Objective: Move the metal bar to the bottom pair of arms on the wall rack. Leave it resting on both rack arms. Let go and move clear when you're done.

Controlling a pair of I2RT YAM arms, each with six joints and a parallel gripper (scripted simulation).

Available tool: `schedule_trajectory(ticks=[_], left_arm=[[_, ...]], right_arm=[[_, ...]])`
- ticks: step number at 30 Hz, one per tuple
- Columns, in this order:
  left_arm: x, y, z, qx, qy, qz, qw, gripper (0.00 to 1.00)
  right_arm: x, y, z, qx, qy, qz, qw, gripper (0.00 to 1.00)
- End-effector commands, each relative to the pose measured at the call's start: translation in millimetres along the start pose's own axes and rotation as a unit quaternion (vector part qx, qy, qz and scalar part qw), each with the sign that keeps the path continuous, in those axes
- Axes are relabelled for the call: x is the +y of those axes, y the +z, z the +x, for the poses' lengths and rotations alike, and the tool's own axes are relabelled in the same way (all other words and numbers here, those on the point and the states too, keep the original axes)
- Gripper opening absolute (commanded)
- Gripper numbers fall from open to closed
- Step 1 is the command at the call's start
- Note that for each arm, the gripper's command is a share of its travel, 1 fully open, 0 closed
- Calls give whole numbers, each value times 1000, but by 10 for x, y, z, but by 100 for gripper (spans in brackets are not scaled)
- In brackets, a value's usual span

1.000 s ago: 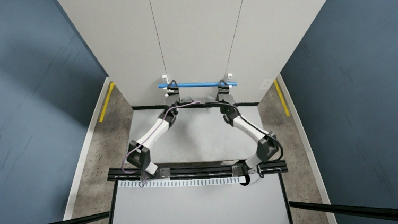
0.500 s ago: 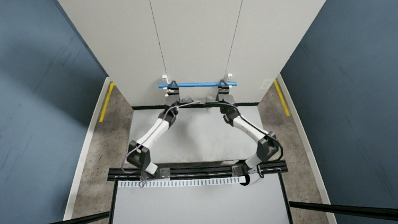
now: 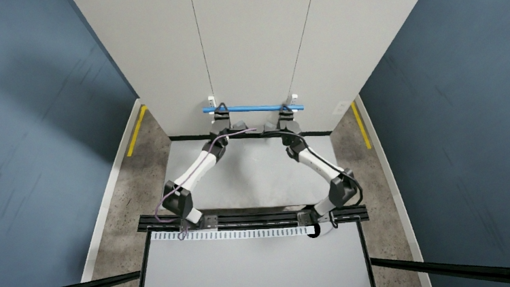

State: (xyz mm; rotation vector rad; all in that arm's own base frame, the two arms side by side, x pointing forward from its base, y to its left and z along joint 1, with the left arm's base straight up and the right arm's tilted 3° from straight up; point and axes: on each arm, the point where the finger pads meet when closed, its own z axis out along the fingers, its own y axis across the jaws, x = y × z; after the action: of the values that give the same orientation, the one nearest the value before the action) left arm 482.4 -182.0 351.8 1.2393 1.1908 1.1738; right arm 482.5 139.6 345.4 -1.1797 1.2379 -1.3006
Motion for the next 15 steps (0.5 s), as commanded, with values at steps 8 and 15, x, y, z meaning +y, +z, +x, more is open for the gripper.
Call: schedule_trajectory(ticks=[8, 15], left_arm=[[175, -2, -22, 2, -7, -12, 1000, 58], [175, -2, -22, 2, -7, -12, 1000, 42]], right_arm=[[-254, -39, 26, 2, 14, 21, 1000, 58], [-254, -39, 26, 2, 14, 21, 1000, 42]])
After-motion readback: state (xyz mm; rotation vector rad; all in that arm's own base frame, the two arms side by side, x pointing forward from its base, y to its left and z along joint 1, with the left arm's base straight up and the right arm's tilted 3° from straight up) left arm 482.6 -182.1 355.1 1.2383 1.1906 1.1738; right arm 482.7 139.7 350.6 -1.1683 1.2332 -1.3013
